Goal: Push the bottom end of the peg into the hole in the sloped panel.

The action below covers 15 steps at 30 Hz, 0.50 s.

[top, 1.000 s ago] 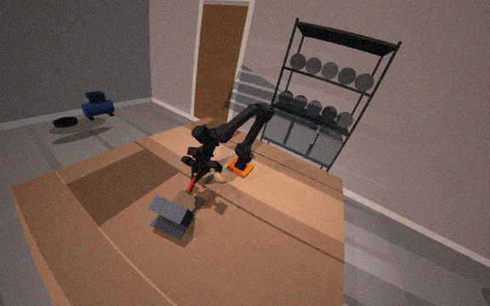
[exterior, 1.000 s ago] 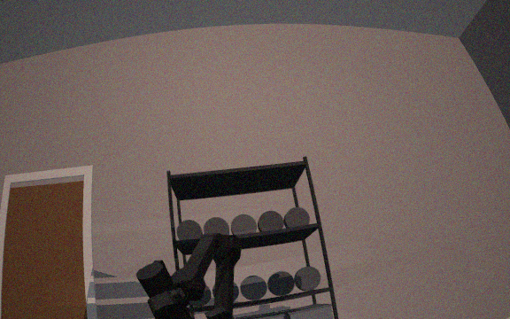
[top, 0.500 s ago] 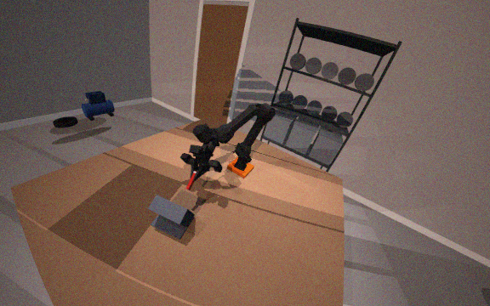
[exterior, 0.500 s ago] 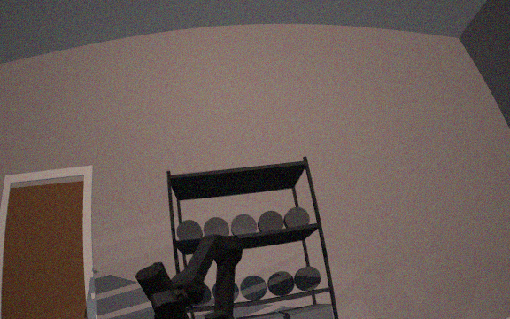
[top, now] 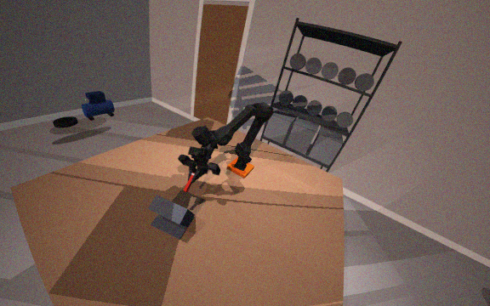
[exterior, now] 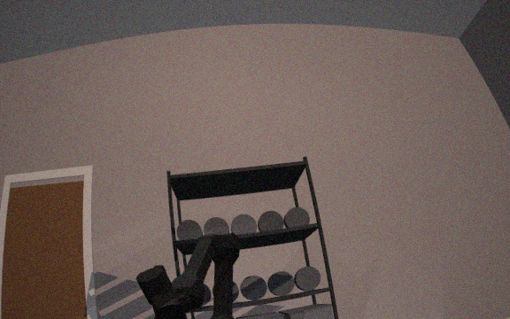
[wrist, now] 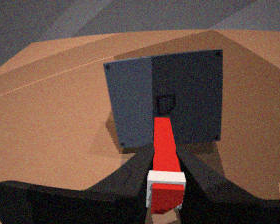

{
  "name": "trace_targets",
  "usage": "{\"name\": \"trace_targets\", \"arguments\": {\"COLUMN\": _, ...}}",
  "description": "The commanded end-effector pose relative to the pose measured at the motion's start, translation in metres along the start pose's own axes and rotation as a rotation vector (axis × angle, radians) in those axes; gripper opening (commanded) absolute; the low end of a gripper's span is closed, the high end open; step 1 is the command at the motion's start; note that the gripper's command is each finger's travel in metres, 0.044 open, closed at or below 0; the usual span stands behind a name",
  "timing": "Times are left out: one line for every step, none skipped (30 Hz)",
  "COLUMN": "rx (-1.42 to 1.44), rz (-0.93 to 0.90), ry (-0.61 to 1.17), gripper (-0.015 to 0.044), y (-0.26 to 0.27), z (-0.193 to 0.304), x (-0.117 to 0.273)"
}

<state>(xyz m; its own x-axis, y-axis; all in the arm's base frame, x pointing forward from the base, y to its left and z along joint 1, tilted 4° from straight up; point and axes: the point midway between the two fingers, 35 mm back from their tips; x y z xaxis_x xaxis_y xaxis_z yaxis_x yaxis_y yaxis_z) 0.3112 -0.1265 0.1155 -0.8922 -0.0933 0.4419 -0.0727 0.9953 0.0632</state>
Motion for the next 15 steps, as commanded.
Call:
{"name": "trace_targets", "arguments": {"rx": 0.022, "rz": 0.003, "ry": -0.001, "gripper": 0.0, "y": -0.001, "z": 0.002, "x": -0.005}}
{"name": "trace_targets", "arguments": {"rx": 0.027, "rz": 0.004, "ry": -0.003, "gripper": 0.0, "y": -0.001, "z": 0.002, "x": -0.006}}
{"name": "trace_targets", "arguments": {"rx": 0.032, "rz": 0.005, "ry": -0.004, "gripper": 0.0, "y": -0.002, "z": 0.002, "x": -0.007}}
{"name": "trace_targets", "arguments": {"rx": 0.036, "rz": 0.006, "ry": -0.006, "gripper": 0.0, "y": -0.002, "z": 0.002, "x": -0.008}}
{"name": "trace_targets", "arguments": {"rx": 0.041, "rz": 0.006, "ry": -0.007, "gripper": 0.0, "y": -0.002, "z": 0.002, "x": -0.009}}
{"name": "trace_targets", "arguments": {"rx": 0.046, "rz": 0.007, "ry": -0.009, "gripper": 0.0, "y": -0.002, "z": 0.002, "x": -0.01}}
{"name": "trace_targets", "arguments": {"rx": 0.05, "rz": 0.008, "ry": -0.011, "gripper": 0.0, "y": -0.003, "z": 0.002, "x": -0.011}}
{"name": "trace_targets", "arguments": {"rx": 0.055, "rz": 0.009, "ry": -0.012, "gripper": 0.0, "y": -0.003, "z": 0.002, "x": -0.012}}
{"name": "trace_targets", "arguments": {"rx": 0.06, "rz": 0.01, "ry": -0.014, "gripper": 0.0, "y": -0.003, "z": 0.002, "x": -0.013}}
{"name": "trace_targets", "arguments": {"rx": 0.064, "rz": 0.01, "ry": -0.015, "gripper": 0.0, "y": -0.003, "z": 0.002, "x": -0.014}}
{"name": "trace_targets", "arguments": {"rx": 0.069, "rz": 0.011, "ry": -0.017, "gripper": 0.0, "y": -0.003, "z": 0.002, "x": -0.015}}
{"name": "trace_targets", "arguments": {"rx": 0.074, "rz": 0.012, "ry": -0.019, "gripper": 0.0, "y": -0.003, "z": 0.002, "x": -0.016}}
{"name": "trace_targets", "arguments": {"rx": 0.078, "rz": 0.013, "ry": -0.02, "gripper": 0.0, "y": -0.004, "z": 0.002, "x": -0.017}}
{"name": "trace_targets", "arguments": {"rx": 0.083, "rz": 0.014, "ry": -0.022, "gripper": 0.0, "y": -0.004, "z": 0.002, "x": -0.018}}
{"name": "trace_targets", "arguments": {"rx": 0.087, "rz": 0.014, "ry": -0.023, "gripper": 0.0, "y": -0.004, "z": 0.002, "x": -0.019}}
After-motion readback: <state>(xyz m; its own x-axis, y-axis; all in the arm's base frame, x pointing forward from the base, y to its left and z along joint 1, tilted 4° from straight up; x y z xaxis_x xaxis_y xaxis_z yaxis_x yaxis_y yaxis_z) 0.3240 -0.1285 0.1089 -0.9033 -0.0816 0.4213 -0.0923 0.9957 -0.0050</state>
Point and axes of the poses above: the point midway between the two fingers, 35 mm back from their tips, its own x axis back along the fingers, its own y axis across the jaws, z = x × y, and after that the axes turned 8 degrees about x, right-handed
